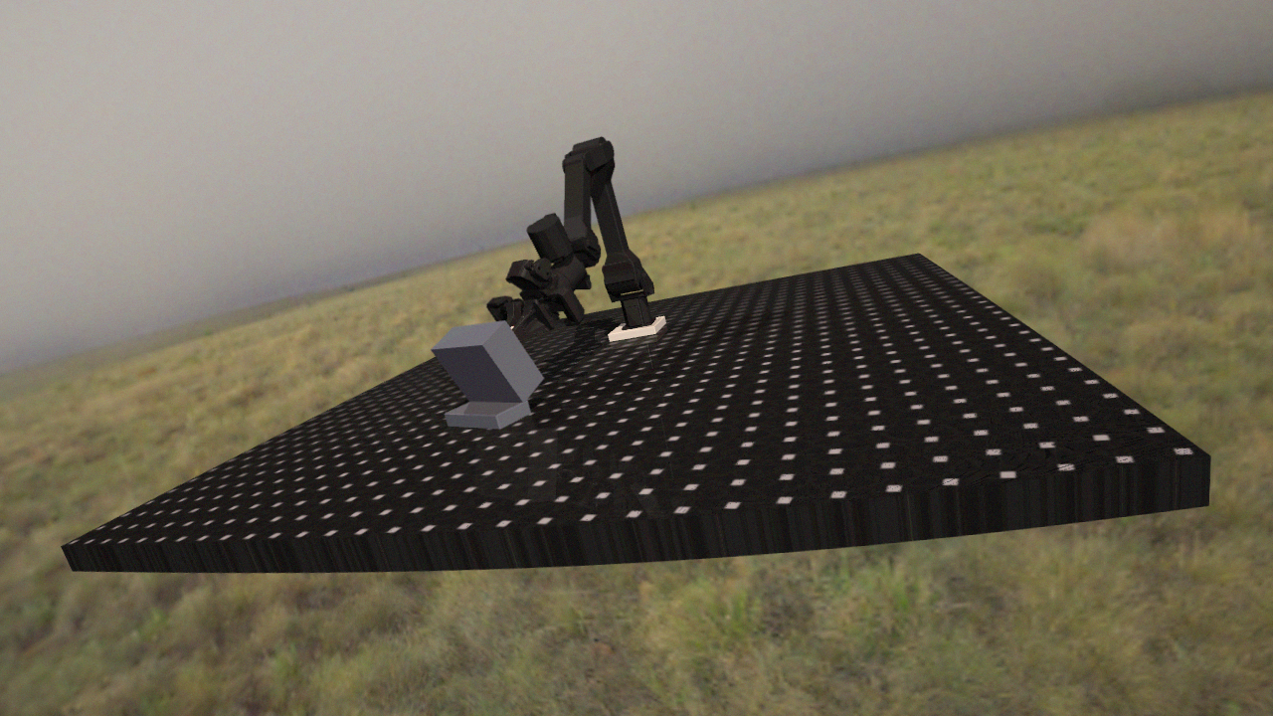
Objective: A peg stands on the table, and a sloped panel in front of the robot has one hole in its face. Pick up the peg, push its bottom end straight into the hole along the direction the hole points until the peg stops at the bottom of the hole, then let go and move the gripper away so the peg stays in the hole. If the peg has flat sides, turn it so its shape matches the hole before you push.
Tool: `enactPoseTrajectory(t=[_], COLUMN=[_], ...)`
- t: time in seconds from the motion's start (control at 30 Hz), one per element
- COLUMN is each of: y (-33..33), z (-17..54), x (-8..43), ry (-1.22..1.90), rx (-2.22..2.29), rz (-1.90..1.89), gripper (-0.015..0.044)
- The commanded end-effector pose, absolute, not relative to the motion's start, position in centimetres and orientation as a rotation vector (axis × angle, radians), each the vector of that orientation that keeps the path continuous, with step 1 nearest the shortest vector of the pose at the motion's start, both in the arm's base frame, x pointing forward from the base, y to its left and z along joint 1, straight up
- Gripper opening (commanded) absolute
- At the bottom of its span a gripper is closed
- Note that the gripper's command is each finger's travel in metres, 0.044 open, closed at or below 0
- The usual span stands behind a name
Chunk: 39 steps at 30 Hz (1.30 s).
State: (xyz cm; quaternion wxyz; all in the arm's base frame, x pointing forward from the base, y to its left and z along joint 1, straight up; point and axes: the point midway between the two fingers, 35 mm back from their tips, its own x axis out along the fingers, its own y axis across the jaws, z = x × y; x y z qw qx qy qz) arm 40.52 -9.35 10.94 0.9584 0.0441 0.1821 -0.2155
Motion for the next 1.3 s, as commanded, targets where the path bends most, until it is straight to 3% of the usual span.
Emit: enactPoseTrajectory(t=[0.0, 0.27, 0.83, 1.27], y=[-9.4, -9.4, -9.2, -8.6], z=[11.2, 11.0, 11.1, 11.8], x=[40.8, 40.5, 40.4, 39.4], ry=[0.362, 0.369, 0.369, 0.367], rx=[0.087, 0.090, 0.090, 0.090], rz=[-0.434, -0.437, -0.437, -0.436], gripper=[0.0000, 0.0000, 0.0440, 0.0440])
